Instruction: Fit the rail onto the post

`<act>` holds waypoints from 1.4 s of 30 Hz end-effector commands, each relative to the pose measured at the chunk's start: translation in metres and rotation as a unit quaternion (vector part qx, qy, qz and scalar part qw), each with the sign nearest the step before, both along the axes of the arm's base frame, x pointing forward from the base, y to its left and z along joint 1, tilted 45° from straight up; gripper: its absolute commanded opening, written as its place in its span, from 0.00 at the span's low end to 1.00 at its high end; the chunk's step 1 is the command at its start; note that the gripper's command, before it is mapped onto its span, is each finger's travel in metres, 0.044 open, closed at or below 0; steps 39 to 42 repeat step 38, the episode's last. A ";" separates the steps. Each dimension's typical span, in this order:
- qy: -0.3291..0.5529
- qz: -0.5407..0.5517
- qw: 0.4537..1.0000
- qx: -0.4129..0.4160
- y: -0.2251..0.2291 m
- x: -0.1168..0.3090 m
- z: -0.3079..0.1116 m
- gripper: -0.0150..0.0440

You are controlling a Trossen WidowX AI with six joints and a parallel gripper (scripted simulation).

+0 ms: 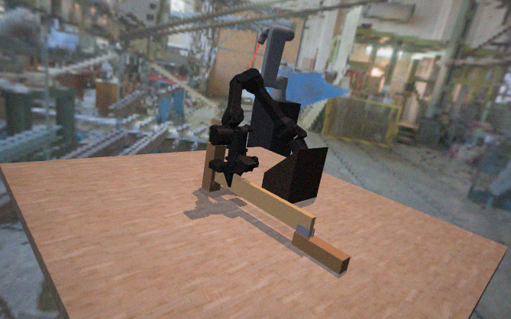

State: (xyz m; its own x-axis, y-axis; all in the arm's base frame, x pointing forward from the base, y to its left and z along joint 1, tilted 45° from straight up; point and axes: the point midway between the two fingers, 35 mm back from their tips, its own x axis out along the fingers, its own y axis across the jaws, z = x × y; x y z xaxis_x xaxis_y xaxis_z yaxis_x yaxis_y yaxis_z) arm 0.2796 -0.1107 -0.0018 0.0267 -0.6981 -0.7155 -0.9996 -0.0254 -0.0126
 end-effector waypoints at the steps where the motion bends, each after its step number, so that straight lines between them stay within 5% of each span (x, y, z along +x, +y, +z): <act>1: 0.000 0.000 1.000 0.000 0.000 0.000 0.000 0.39; 15: 0.000 0.000 1.000 0.000 0.000 0.000 0.000 1.00; 26: -0.003 0.003 1.000 -0.003 0.043 -0.001 0.000 1.00; 42: -0.003 0.003 1.000 -0.003 0.043 -0.001 0.000 1.00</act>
